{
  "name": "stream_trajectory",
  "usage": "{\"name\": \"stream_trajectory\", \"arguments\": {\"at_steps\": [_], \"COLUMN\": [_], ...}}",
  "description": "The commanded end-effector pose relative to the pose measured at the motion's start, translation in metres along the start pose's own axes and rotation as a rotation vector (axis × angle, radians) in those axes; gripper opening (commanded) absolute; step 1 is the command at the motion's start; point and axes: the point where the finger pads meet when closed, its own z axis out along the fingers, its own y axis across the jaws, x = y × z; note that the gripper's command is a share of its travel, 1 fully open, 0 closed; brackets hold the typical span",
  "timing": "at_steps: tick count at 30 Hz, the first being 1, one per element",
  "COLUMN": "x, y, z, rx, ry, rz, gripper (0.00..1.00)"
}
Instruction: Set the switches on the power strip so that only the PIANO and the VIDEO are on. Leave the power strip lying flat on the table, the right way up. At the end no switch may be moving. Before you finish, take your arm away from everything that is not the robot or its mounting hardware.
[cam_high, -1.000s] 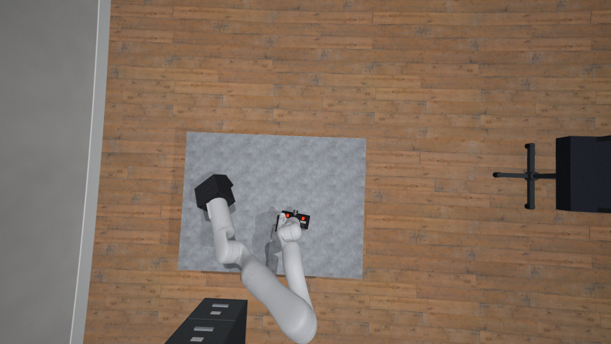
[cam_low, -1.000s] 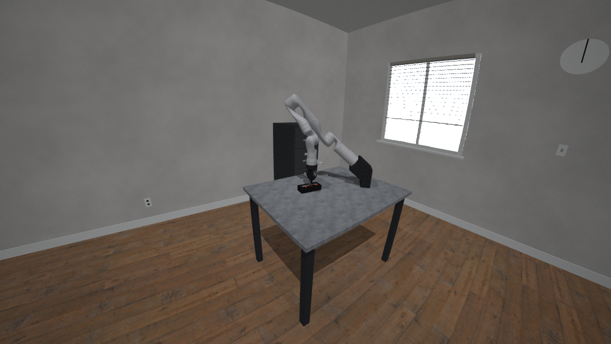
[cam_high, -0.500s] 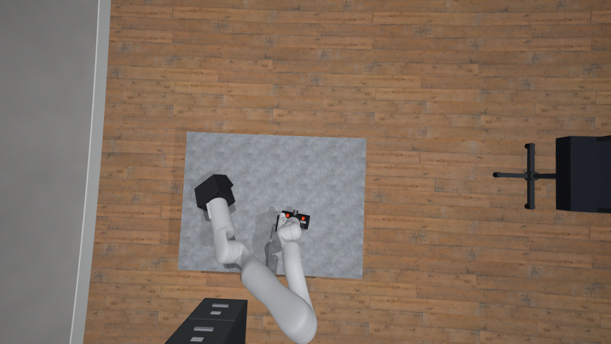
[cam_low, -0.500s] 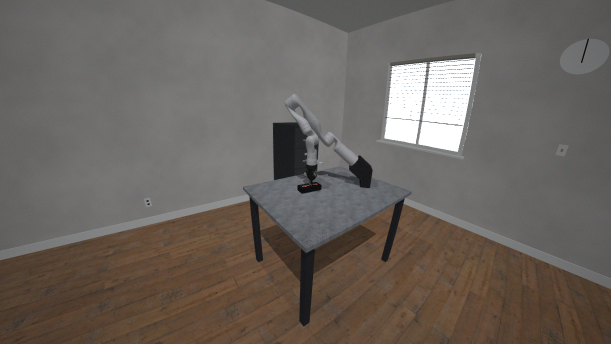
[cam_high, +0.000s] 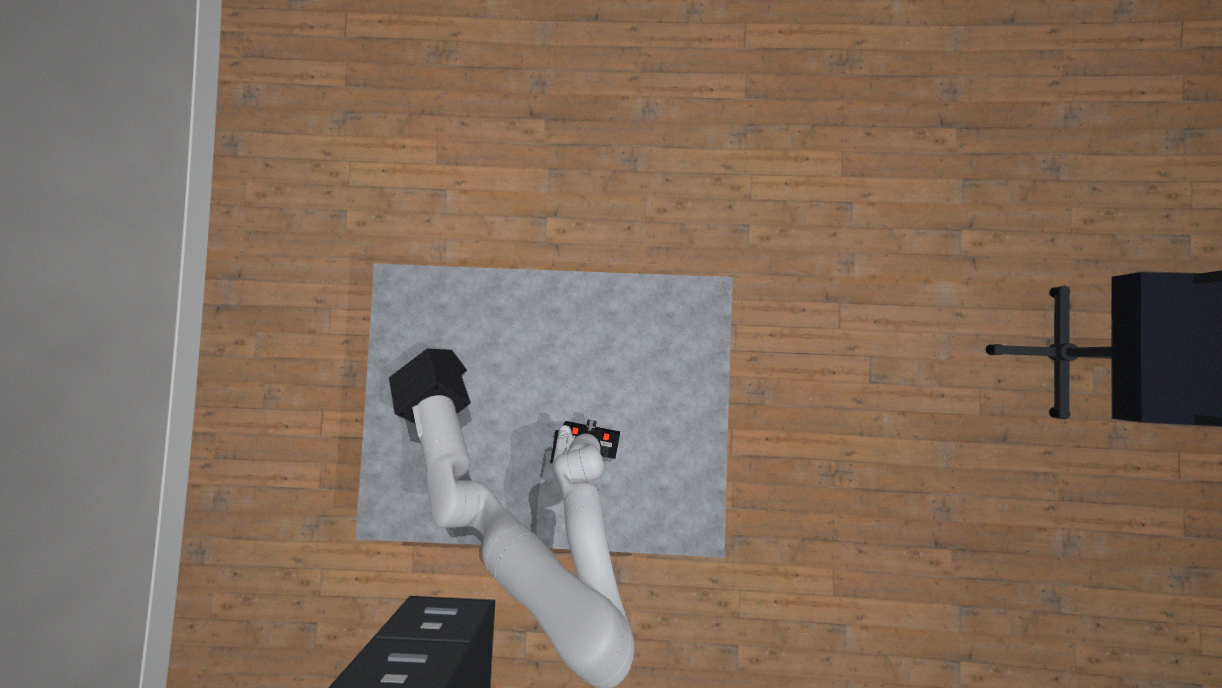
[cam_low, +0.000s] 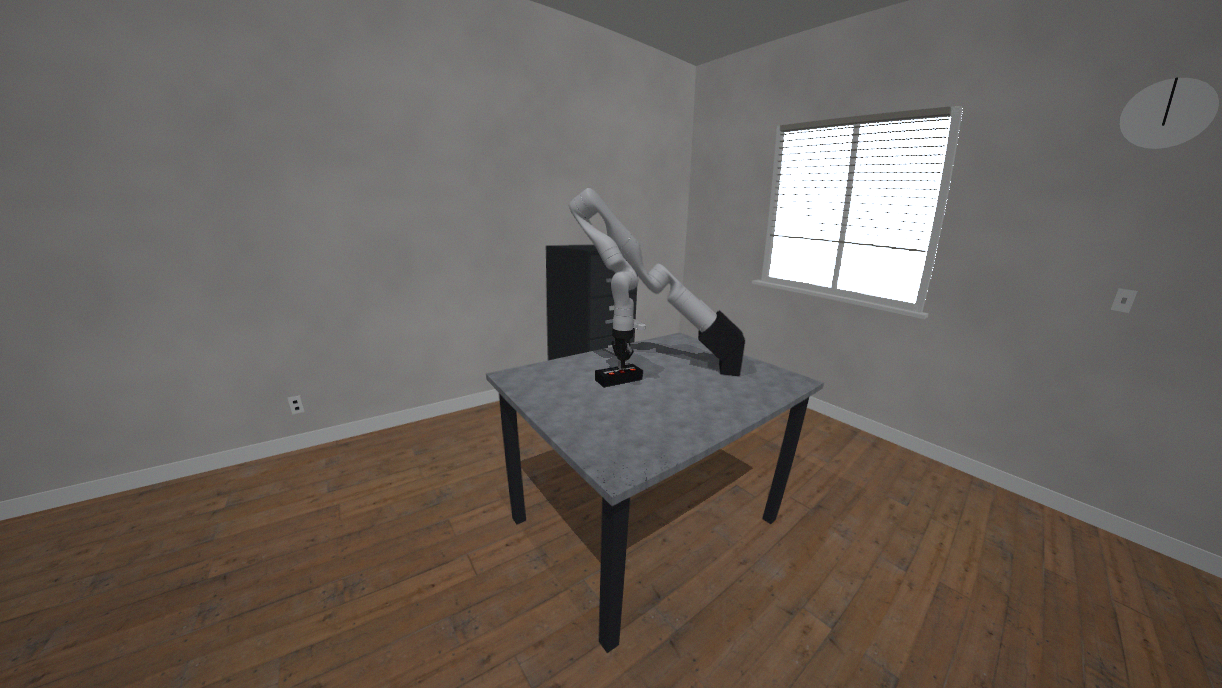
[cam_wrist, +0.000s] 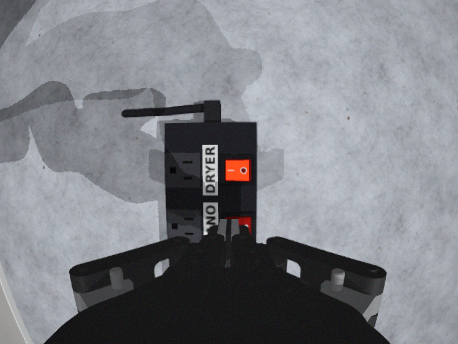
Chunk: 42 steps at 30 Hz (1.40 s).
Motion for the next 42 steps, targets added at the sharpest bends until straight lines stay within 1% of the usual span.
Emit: {"name": "stream_trajectory", "arguments": {"at_steps": [1, 25, 42], "x": [-0.0001, -0.0002, -0.0001], "y": [0.0003, 0.0003, 0.0003], "z": [-0.0001, 0.0074, 0.0086], "rx": [-0.001, -0.001, -0.001], "ry": [-0.001, -0.001, -0.001], "rz": [0.0, 0.0, 0.0], "gripper": [0.0, 0.0, 0.0]}}
